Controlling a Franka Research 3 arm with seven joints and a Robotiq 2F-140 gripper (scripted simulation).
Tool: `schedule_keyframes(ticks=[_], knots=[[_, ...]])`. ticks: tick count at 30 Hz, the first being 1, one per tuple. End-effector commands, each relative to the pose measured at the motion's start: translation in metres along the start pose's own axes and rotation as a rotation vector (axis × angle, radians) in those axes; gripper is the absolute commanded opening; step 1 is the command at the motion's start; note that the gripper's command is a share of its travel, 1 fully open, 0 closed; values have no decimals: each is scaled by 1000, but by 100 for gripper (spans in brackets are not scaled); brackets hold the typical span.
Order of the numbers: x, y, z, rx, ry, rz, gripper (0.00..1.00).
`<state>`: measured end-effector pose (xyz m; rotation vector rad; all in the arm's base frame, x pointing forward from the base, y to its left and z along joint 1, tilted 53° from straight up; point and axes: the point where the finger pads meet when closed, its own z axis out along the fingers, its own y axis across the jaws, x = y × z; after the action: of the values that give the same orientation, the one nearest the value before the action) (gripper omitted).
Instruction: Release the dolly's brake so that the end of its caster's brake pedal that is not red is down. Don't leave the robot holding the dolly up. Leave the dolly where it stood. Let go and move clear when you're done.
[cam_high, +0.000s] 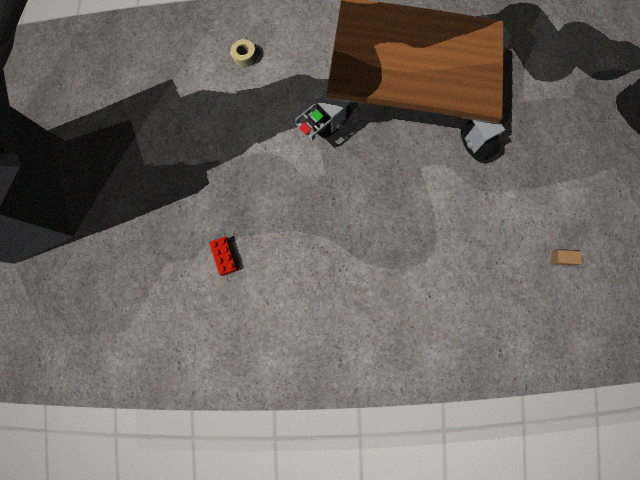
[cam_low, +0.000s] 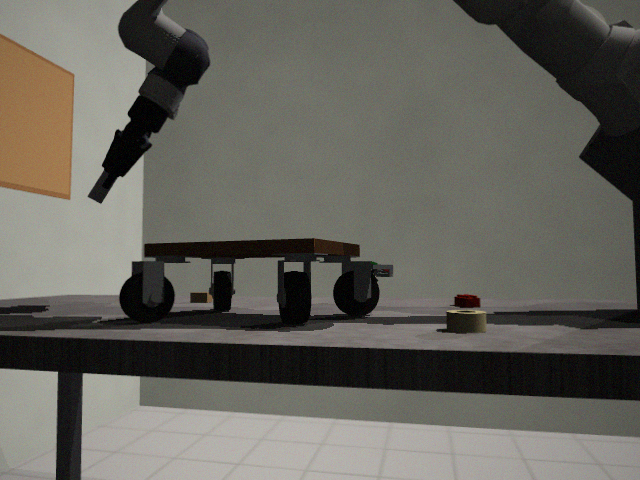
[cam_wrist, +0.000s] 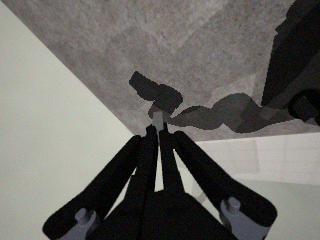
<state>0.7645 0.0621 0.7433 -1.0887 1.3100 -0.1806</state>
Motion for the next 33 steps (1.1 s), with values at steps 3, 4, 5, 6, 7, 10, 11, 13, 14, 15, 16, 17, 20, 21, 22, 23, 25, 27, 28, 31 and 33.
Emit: schedule_keyframes(ticks=[3,4,5,6,7,10,11,13,14,15,16,17,20,21,22,23,25,27,28,31,33], knots=[[-12,3,-10,44,-11,-72,0],[-12,3,-10,44,-11,-72,0],[-12,3,-10,44,-11,-72,0],[-12,3,-10,44,-11,-72,0],[-12,3,-10,44,-11,-72,0],[-12,3,-10,44,-11,-72,0],[-12,3,-10,44,-11,-72,0],[-12,3,-10,44,-11,-72,0],[-12,3,-10,44,-11,-72,0],[-12,3,-10,44,-11,-72,0],[-12,3,-10,44,-11,-72,0],[-12,3,-10,44,-11,-72,0],[-12,3,-10,44,-11,-72,0],[-12,3,-10,44,-11,-72,0],[-12,3,-10,44,-11,-72,0],[-12,3,-10,44,-11,-72,0],[-12,3,-10,44,-11,-72,0],[-12,3,-10,44,-11,-72,0],[-12,3,-10,44,-11,-72,0],[-21,6,-22,86,-14,-132,0],[-21,6,-22,86,-14,-132,0]])
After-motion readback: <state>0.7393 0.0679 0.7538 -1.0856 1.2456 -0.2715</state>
